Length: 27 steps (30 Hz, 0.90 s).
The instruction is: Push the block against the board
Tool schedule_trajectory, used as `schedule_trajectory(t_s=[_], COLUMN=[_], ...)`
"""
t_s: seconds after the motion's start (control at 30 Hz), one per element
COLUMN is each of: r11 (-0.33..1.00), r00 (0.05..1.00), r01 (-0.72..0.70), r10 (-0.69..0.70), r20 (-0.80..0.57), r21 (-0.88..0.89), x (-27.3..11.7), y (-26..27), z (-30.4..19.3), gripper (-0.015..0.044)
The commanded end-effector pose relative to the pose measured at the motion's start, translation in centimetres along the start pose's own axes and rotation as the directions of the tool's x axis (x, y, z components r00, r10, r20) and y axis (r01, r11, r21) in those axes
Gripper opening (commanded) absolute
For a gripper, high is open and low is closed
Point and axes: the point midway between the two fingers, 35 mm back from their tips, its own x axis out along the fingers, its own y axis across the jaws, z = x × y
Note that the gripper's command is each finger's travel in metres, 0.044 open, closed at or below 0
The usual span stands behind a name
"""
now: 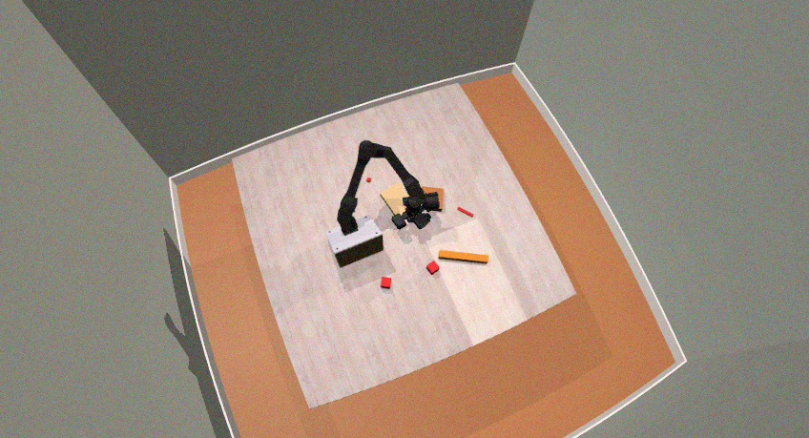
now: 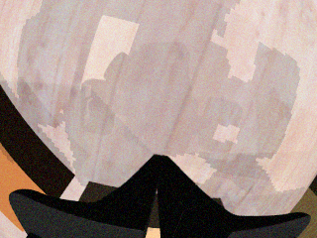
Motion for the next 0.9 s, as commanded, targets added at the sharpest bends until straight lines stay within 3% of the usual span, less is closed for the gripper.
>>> schedule_trajectory(t_s=[0.0,0.43,0.6,0.87], r11=[1.000,1.000,1.000,0.999], r00=[1.000,1.000,1.000,1.000], r01=[0.005,0.004,0.005,0.006], r10=[-0.005,-0.004,-0.005,-0.005], r20=[0.001,0.002,0.004,0.006], r21=[-0.003,-0.004,-0.003,-0.053], x=[0.1,0.1,-5.2,-5.6], y=[0.0,-0.1,0.1,0.0], z=[0.7,2.7,2.3,1.5], gripper=[0.0000,0.0000,0.0000,0.0000])
